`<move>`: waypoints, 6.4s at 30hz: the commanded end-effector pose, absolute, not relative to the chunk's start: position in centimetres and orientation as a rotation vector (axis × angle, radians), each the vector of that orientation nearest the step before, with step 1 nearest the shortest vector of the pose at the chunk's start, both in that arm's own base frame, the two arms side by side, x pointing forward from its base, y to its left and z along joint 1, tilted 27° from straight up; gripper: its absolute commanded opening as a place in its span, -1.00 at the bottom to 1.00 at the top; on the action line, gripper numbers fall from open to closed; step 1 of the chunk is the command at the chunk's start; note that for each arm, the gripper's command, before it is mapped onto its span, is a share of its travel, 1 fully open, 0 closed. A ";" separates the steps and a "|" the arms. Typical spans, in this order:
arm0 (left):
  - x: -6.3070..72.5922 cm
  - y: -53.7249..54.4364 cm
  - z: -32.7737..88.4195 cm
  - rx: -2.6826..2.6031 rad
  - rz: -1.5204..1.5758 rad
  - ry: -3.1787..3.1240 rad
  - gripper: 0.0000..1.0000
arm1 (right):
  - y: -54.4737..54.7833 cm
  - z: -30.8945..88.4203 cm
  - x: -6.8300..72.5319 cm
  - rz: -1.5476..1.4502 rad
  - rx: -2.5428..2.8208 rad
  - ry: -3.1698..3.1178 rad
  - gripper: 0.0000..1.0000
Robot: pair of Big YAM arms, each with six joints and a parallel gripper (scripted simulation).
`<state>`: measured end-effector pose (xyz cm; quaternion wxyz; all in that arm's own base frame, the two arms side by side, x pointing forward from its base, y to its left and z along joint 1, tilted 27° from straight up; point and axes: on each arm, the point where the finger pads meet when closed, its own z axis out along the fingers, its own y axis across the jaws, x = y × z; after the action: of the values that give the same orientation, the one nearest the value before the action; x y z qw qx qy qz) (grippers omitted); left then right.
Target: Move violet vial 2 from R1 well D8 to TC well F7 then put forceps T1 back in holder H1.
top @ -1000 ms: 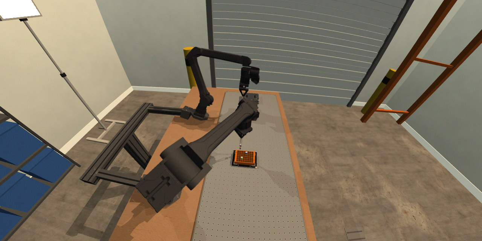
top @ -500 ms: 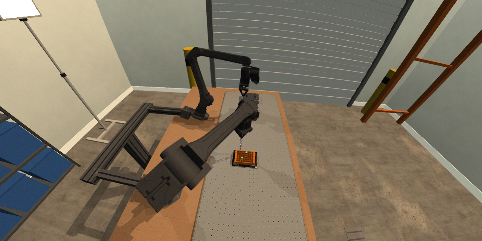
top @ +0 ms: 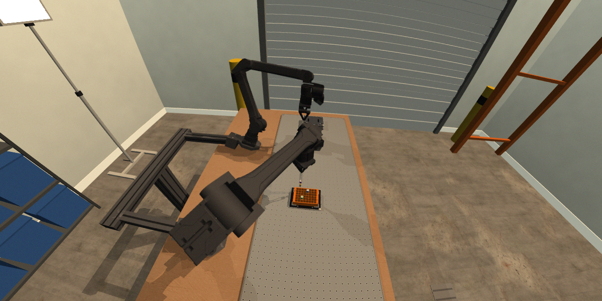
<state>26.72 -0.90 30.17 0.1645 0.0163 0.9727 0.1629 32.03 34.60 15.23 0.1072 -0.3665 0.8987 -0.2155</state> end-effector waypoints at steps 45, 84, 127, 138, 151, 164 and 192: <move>27.2 -1.1 31.5 0.030 0.449 2.743 1.00 | 34.3 14.7 32.8 -0.629 -1.073 2.647 -0.82; 27.2 -1.1 31.5 0.030 0.449 2.743 1.00 | 33.9 13.9 33.0 -0.631 -1.076 2.647 -0.82; 27.2 -1.1 31.5 0.030 0.449 2.743 1.00 | 33.7 13.2 33.1 -0.618 -1.077 2.650 -0.82; 27.2 -1.1 31.5 0.030 0.449 2.743 1.00 | 33.6 13.1 33.4 -0.616 -1.071 2.651 -0.82; 27.2 -1.1 31.5 0.030 0.449 2.743 1.00 | 33.6 12.8 33.1 -0.611 -1.082 2.652 -0.82; 27.2 -1.1 31.5 0.030 0.449 2.743 1.00 | 33.0 12.5 33.2 -0.625 -1.080 2.659 -0.82; 27.2 -1.1 31.5 0.030 0.449 2.743 1.00 | 33.1 12.2 33.6 -0.607 -1.071 2.653 -0.82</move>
<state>26.72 -0.90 30.17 0.1645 0.0163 0.9727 0.1629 33.04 33.38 12.69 0.1100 -0.3653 0.9011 -0.2062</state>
